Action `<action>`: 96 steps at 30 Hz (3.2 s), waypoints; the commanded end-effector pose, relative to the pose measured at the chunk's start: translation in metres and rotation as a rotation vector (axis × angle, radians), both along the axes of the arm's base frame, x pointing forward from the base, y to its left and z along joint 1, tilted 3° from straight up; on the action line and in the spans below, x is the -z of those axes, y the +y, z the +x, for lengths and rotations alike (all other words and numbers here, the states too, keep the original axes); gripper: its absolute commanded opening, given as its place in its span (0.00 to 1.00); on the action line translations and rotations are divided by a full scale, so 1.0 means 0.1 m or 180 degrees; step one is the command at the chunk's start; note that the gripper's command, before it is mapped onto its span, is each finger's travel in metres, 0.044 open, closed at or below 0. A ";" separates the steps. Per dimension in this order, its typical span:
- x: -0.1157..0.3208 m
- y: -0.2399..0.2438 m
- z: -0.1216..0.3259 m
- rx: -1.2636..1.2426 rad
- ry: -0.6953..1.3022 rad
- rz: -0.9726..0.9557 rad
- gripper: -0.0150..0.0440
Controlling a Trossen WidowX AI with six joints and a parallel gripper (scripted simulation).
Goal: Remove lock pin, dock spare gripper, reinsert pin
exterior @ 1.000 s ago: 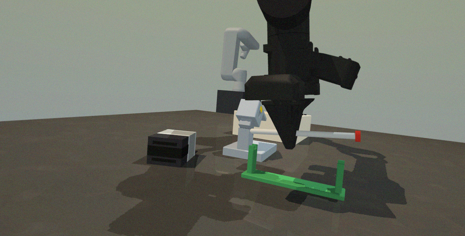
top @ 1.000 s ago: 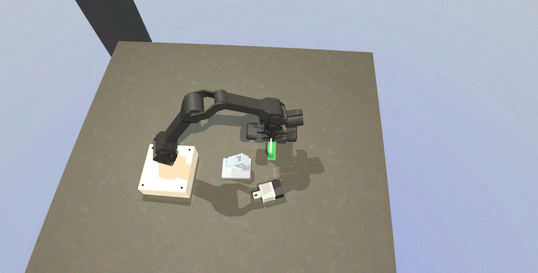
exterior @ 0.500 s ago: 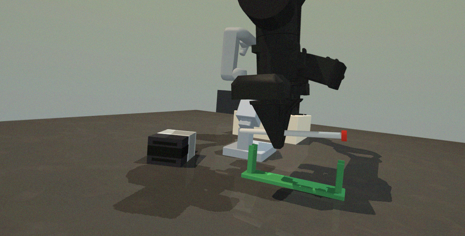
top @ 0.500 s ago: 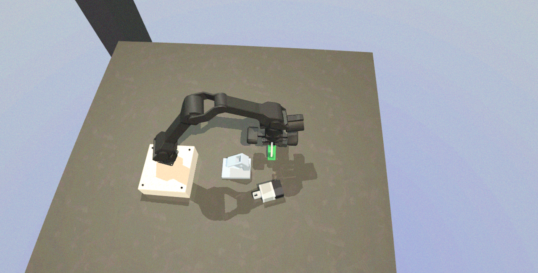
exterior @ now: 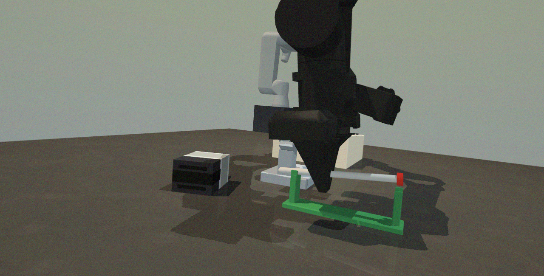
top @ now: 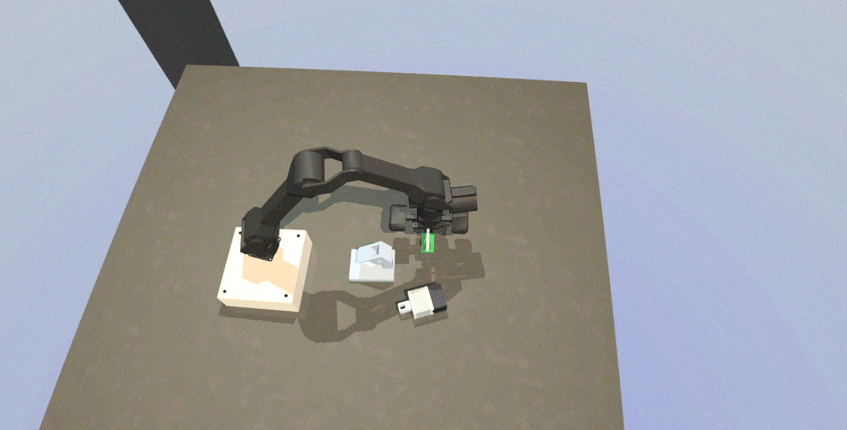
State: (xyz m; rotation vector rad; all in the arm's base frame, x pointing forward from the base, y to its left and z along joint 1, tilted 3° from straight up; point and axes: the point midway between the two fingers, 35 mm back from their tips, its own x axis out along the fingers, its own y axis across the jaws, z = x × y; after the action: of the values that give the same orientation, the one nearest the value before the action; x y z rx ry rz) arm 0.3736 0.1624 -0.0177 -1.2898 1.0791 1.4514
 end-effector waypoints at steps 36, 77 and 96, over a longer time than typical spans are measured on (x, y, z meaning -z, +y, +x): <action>0.11 -0.01 -0.02 -0.0017 -0.0007 0.0003 0.25; -0.32 -0.02 -0.07 -0.0005 0.0061 -0.0024 1.00; -0.66 -0.04 -0.11 -0.0008 0.0143 -0.0056 1.00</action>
State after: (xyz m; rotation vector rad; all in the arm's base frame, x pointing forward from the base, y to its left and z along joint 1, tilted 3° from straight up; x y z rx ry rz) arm 0.3621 0.1584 0.0393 -1.2759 1.1247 1.4834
